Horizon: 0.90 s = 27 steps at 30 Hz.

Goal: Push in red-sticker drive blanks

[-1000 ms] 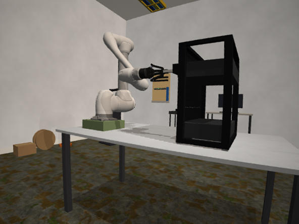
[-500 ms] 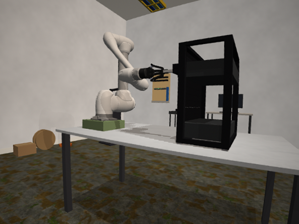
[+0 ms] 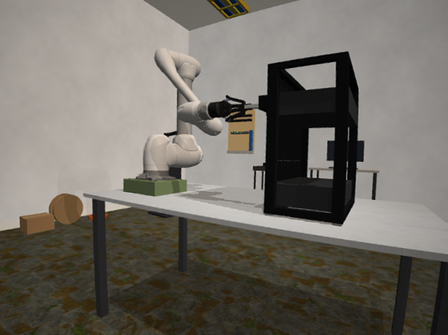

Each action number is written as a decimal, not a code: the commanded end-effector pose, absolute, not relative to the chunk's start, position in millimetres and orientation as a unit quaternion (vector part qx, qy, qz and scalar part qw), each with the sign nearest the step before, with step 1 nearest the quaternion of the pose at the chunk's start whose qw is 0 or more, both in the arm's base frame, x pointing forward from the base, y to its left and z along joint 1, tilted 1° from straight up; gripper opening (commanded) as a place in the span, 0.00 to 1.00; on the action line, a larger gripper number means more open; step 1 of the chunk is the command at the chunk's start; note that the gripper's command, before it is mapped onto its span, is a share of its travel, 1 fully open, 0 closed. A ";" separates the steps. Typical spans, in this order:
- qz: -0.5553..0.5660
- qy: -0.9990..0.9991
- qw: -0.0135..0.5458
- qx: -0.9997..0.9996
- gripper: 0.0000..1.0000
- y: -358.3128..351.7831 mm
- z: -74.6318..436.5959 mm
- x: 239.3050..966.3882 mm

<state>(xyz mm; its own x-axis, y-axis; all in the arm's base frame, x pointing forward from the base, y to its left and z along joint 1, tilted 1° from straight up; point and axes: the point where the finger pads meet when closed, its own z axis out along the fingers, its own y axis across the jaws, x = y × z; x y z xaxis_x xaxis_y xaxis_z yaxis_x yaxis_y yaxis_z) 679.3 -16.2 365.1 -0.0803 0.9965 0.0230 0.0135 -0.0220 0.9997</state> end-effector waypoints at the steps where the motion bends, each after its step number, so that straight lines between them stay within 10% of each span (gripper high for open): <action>1: 0.524 0.516 0.471 0.487 0.00 -15.8 369.0 679.6; 27: 0.524 0.516 0.471 0.487 0.00 80.0 336.8 648.4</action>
<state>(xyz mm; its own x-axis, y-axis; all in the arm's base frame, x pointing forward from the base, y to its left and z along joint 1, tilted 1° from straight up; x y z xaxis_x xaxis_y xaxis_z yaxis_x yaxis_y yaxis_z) 654.0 65.8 343.6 -0.0903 0.9956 0.0260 0.0118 -0.0250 0.9996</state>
